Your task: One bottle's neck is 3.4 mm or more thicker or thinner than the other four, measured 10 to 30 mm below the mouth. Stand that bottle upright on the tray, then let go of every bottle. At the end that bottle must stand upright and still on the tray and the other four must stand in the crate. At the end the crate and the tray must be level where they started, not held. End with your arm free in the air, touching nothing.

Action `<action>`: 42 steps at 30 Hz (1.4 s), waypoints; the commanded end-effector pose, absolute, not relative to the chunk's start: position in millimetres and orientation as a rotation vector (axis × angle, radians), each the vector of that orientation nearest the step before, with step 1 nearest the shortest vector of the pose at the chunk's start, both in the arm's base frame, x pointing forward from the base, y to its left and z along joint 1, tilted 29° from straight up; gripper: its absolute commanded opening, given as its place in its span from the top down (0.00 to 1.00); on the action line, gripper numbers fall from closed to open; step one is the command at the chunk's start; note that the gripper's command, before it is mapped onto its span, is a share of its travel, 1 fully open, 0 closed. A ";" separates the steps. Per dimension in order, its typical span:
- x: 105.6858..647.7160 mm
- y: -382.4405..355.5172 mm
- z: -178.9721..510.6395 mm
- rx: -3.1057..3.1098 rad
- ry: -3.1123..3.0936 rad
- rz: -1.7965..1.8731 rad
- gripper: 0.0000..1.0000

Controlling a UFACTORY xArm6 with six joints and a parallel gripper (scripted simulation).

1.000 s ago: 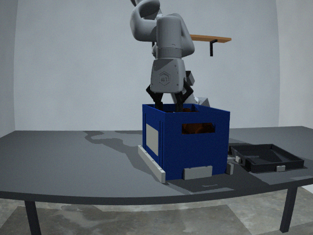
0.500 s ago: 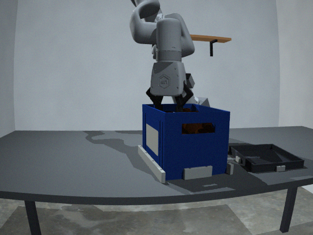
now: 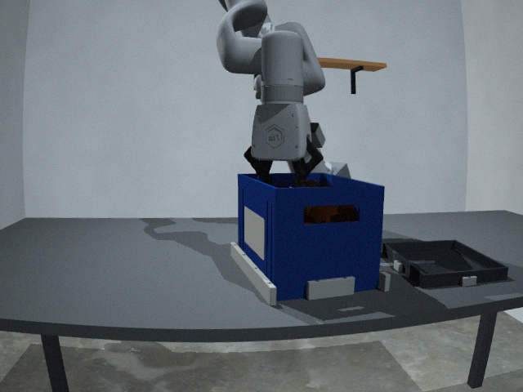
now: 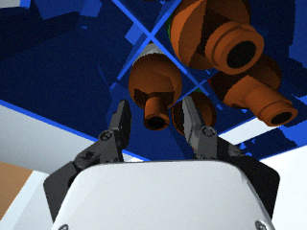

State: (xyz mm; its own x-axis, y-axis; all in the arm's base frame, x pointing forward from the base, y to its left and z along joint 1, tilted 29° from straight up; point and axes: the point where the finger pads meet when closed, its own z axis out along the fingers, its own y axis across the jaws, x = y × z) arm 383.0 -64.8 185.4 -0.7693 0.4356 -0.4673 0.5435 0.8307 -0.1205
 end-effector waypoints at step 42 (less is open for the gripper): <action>383.9 -64.6 186.7 0.727 2.582 -0.346 1.00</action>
